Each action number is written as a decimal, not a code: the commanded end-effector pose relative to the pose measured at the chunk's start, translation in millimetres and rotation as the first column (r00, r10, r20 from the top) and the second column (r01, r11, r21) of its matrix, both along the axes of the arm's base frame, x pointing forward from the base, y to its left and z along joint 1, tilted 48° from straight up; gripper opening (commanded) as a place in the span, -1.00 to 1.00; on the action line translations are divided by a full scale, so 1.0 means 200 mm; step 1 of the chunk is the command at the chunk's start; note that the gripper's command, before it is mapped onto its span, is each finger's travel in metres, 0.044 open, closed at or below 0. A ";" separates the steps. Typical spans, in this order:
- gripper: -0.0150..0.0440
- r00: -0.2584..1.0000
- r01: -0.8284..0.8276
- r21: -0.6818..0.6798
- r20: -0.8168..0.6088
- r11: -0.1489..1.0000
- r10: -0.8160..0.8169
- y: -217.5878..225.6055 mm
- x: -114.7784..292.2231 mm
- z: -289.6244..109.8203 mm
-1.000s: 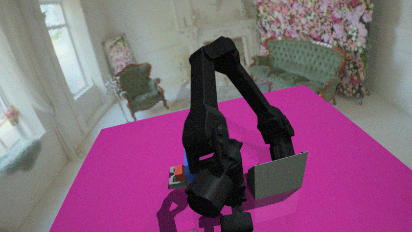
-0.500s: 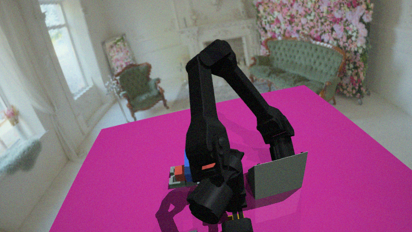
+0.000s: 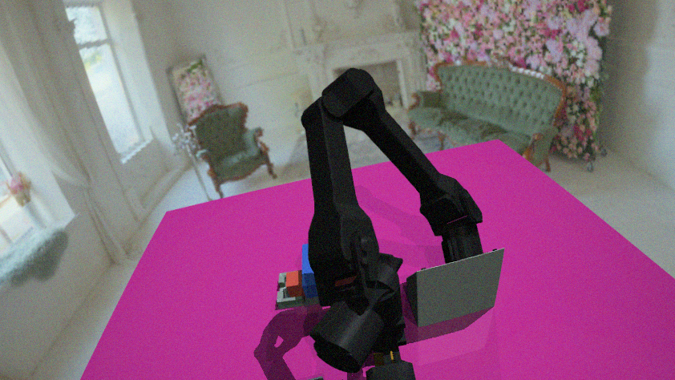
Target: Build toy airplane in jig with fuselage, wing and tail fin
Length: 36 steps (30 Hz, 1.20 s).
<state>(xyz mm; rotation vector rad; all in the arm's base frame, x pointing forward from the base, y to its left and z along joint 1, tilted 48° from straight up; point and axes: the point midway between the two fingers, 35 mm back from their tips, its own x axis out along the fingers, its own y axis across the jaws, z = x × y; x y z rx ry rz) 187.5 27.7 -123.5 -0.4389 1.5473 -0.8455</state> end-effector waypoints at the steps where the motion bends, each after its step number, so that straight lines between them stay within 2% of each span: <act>1: 0.38 1.000 -0.007 -0.003 -0.001 1.000 0.007 0.00 0.00 0.00; 8: -0.25 1.000 -0.007 -0.003 -0.001 1.000 0.007 0.00 0.00 0.00; 15: -0.40 1.000 -0.007 -0.003 -0.001 1.000 0.007 0.00 0.00 0.00; 16: -0.49 1.000 -0.007 -0.003 -0.001 1.000 0.007 0.00 0.00 0.00; 36: -0.49 1.000 -0.004 0.003 -0.011 1.000 0.004 0.15 0.06 0.12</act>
